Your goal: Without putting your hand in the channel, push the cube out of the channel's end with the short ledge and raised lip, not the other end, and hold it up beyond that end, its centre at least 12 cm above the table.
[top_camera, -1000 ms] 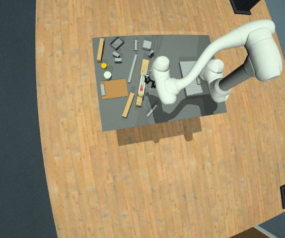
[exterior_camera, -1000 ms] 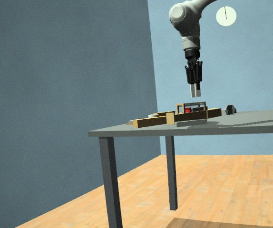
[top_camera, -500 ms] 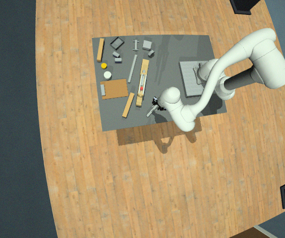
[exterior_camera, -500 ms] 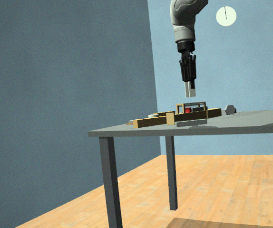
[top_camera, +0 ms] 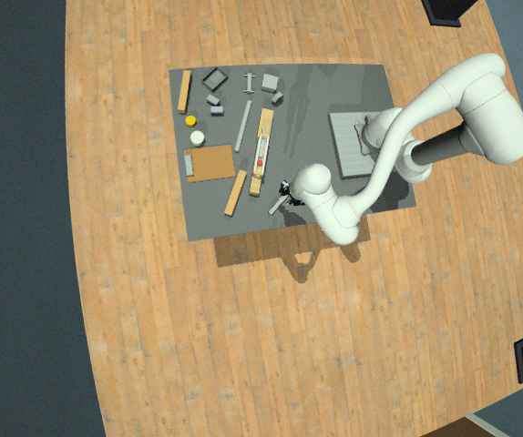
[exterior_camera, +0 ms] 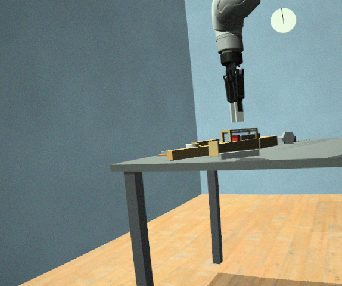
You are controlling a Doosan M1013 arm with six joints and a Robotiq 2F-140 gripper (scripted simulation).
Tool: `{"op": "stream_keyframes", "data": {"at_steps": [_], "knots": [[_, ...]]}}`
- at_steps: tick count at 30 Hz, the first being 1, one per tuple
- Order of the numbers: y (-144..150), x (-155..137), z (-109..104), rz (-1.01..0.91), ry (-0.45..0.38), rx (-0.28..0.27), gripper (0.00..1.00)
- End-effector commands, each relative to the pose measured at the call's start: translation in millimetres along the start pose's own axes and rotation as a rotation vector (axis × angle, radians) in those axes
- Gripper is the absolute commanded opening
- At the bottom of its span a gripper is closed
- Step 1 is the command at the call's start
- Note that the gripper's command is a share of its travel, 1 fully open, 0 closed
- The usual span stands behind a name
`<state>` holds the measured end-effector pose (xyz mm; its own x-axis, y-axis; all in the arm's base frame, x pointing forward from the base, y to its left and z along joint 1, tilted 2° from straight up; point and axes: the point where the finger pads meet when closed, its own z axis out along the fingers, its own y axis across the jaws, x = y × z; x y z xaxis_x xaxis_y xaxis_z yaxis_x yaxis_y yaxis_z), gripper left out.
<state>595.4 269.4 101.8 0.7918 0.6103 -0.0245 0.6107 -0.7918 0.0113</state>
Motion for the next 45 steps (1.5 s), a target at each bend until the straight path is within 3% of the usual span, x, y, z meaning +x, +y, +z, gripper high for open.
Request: {"op": "stream_keyframes", "data": {"at_steps": [1, 12, 22, 28, 45], "knots": [[0, 0, 0, 0.000, 0.000, 0.000, 0.23], [0, 0, 4, 0.000, 0.000, 0.000, 0.23], [1, 1, 64, 0.000, 0.000, 0.000, 0.23], [1, 1, 83, 0.000, 0.000, 0.000, 0.23], [1, 1, 102, 0.000, 0.000, 0.000, 0.23]]}}
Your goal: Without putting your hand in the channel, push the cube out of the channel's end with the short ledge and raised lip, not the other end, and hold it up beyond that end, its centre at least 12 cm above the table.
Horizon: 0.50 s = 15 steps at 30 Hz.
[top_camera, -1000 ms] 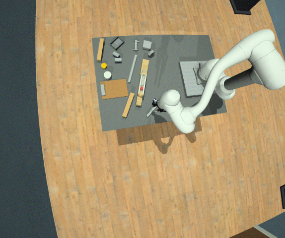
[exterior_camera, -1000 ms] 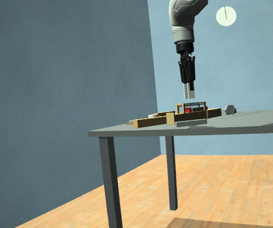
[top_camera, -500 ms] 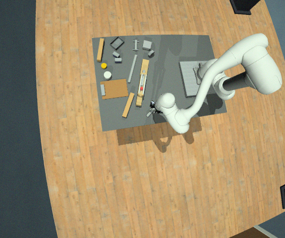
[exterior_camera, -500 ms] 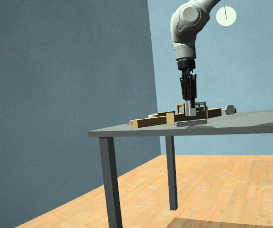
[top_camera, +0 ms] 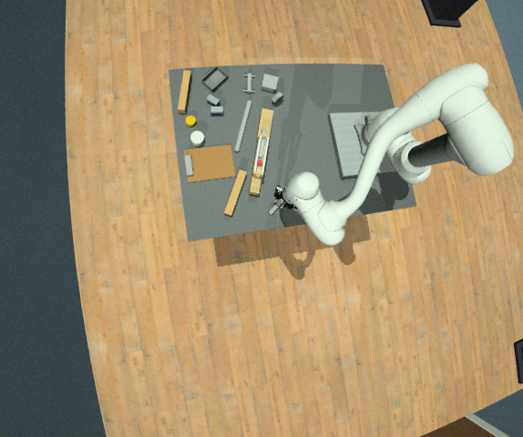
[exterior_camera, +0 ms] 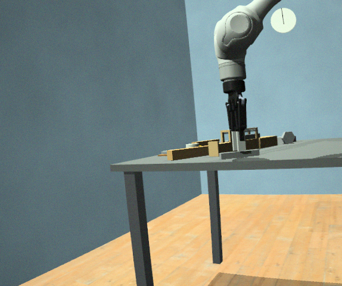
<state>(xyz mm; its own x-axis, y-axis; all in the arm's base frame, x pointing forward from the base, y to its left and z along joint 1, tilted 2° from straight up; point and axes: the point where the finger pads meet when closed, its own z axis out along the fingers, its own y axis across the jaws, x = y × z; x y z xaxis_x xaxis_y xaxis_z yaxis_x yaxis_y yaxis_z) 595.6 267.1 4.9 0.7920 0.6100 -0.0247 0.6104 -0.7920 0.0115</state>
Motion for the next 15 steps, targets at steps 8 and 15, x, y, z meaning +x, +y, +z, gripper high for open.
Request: {"op": "stream_keyframes", "data": {"at_steps": [8, 15], "knots": [[0.0, 0.0, 16.7, 0.000, 0.000, 0.000, 0.23], [0.0, 0.0, 16.7, 0.000, 0.000, 0.000, 0.23]]}}
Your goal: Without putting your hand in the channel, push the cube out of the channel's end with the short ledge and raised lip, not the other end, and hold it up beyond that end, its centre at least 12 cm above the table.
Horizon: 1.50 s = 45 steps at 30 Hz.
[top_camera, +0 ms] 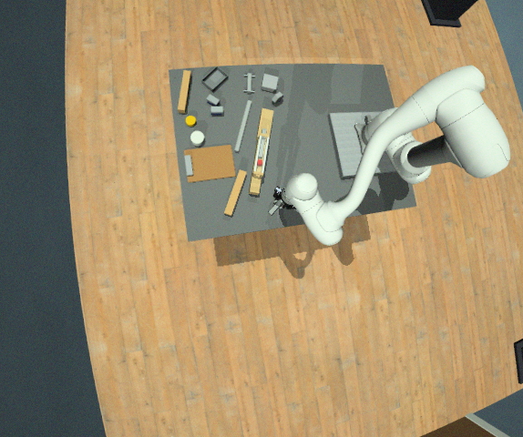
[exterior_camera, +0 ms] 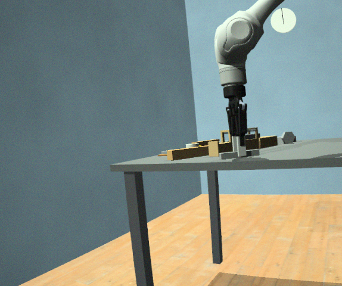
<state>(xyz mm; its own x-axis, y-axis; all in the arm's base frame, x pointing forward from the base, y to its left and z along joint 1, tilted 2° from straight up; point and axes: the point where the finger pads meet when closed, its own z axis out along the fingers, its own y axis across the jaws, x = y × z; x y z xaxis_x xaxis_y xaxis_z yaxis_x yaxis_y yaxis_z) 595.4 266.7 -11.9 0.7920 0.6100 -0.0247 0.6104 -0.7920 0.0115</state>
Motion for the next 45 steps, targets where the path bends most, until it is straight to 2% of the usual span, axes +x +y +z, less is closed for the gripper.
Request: {"op": "stream_keyframes", "data": {"at_steps": [1, 28, 29, 45], "knots": [[0.0, 0.0, -0.1, 0.000, 0.000, 0.000, 0.23], [0.0, 0.0, -0.1, 0.000, 0.000, 0.000, 0.23], [0.0, 0.0, -0.1, 0.000, 0.000, 0.000, 0.00], [0.0, 0.0, -0.1, 0.000, 0.000, 0.000, 0.00]]}}
